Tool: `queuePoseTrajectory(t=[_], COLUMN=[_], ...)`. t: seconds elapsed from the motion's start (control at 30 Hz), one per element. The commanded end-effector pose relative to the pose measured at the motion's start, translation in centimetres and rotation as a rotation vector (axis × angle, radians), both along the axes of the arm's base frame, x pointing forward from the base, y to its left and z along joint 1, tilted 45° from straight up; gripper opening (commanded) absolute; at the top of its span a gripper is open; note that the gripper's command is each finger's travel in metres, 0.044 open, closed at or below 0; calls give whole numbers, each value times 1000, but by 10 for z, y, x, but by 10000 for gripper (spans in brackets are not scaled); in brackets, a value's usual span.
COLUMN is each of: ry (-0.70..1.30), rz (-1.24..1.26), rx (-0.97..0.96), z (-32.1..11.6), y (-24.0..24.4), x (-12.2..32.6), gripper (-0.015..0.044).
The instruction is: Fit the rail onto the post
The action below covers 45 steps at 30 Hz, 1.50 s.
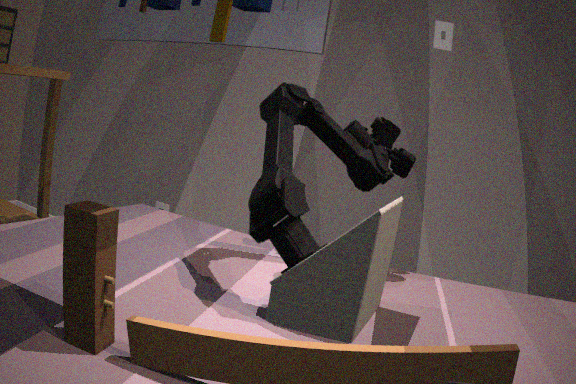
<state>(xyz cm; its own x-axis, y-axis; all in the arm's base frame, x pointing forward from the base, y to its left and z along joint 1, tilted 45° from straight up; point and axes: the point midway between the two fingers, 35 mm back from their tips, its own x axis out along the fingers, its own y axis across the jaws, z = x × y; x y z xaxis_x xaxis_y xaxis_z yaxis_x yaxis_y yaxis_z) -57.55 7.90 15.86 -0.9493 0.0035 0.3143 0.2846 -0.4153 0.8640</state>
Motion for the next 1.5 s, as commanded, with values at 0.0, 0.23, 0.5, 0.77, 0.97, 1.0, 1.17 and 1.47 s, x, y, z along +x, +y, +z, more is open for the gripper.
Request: queuePoseTrajectory(t=[0.0,0.23,0.5,0.77,0.97,1.0,1.17,1.47], ry=[-4,-163,-379,-633,-869,-908,-1115,-1439], rz=[-7,-267,-451,-708,-869,-889,-968,-995], rx=[3,103,97,178,218,228,264,238], z=[-1,-23,-61,-90,-113,-116,-129,-157], y=[3,107,197,301,365,374,409,428], x=[0,17,61,140,222,237,316,439], gripper=[426,440,440,440,440,440,440,440])
